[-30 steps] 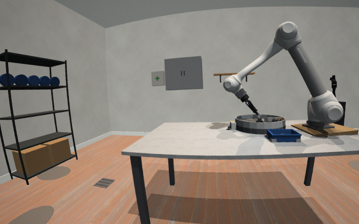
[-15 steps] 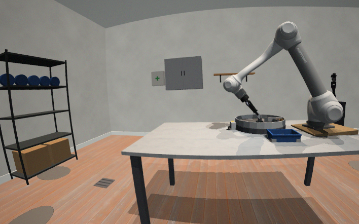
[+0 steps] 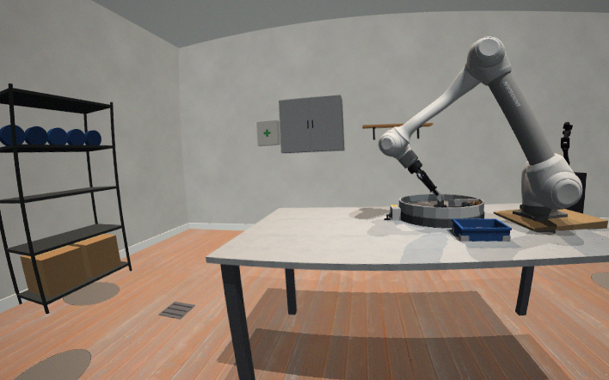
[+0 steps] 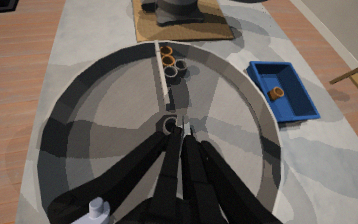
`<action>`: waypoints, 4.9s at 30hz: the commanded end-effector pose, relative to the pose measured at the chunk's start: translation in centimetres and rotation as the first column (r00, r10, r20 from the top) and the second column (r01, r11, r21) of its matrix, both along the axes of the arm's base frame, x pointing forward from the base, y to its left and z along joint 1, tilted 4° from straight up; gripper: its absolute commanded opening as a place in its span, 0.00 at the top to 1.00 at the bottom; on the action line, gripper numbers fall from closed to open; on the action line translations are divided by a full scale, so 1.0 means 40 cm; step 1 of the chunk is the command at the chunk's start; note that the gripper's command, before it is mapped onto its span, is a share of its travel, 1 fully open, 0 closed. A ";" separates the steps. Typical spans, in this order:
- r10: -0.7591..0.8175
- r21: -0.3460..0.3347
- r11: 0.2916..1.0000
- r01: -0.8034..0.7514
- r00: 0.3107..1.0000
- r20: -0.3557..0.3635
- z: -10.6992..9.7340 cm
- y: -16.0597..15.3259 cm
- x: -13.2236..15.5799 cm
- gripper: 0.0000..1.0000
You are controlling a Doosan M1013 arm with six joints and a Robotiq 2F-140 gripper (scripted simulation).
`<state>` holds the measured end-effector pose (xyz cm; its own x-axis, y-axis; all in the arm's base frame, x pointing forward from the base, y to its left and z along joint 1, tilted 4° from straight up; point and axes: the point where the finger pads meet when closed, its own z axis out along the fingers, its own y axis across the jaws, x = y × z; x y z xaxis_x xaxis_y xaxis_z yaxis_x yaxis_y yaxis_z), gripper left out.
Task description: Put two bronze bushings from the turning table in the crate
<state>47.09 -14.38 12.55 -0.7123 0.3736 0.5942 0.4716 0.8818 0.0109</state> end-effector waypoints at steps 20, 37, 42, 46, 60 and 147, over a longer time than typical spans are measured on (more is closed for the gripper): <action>0.000 0.000 1.000 0.000 1.000 0.000 0.000 0.000 0.000 0.93; 0.000 0.000 1.000 0.000 1.000 0.000 0.000 0.000 0.000 0.93; 0.000 0.000 1.000 0.000 1.000 0.000 0.000 0.000 0.000 0.93; 0.000 0.000 1.000 0.000 1.000 0.000 0.000 0.000 0.000 0.93; 0.000 0.000 1.000 0.000 1.000 0.000 0.068 0.001 -0.004 0.93; -0.149 -0.068 0.986 0.152 0.987 0.052 0.087 0.022 -0.053 0.76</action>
<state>45.57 -13.75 16.09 -0.6862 0.4736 0.5521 0.5603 0.8282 -0.0140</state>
